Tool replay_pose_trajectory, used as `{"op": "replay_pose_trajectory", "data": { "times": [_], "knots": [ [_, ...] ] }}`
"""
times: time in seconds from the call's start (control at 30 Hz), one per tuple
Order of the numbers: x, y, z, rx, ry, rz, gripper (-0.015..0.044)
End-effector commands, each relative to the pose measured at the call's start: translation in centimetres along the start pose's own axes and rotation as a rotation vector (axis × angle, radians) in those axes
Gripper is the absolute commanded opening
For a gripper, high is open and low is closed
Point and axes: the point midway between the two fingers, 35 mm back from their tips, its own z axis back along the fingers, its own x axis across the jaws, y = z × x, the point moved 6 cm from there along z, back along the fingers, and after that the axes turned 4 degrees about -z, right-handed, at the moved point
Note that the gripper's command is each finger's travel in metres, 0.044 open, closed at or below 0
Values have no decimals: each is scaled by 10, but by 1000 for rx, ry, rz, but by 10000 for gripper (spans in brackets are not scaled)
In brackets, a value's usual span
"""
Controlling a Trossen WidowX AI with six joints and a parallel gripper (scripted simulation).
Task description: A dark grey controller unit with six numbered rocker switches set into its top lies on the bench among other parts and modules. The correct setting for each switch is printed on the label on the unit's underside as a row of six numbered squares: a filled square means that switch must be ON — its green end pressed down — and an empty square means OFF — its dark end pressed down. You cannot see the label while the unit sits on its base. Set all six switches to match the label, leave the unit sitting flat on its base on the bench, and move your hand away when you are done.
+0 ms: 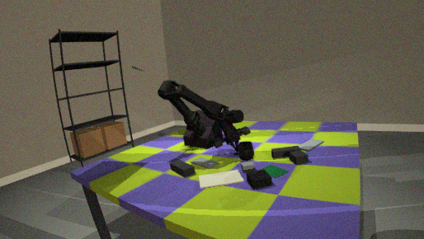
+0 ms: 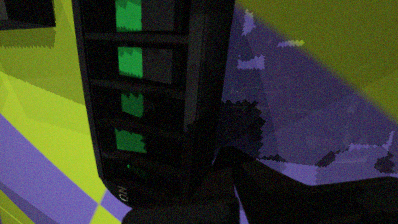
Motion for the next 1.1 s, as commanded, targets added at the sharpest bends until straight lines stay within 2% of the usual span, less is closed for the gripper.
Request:
{"op": "replay_pose_trajectory", "data": {
  "times": [0.0, 1.07],
  "knots": [
    [7, -2, -1, -1, -8, -8, 0],
    [40, -8, -11, -2, -10, -10, 0]
  ]
}}
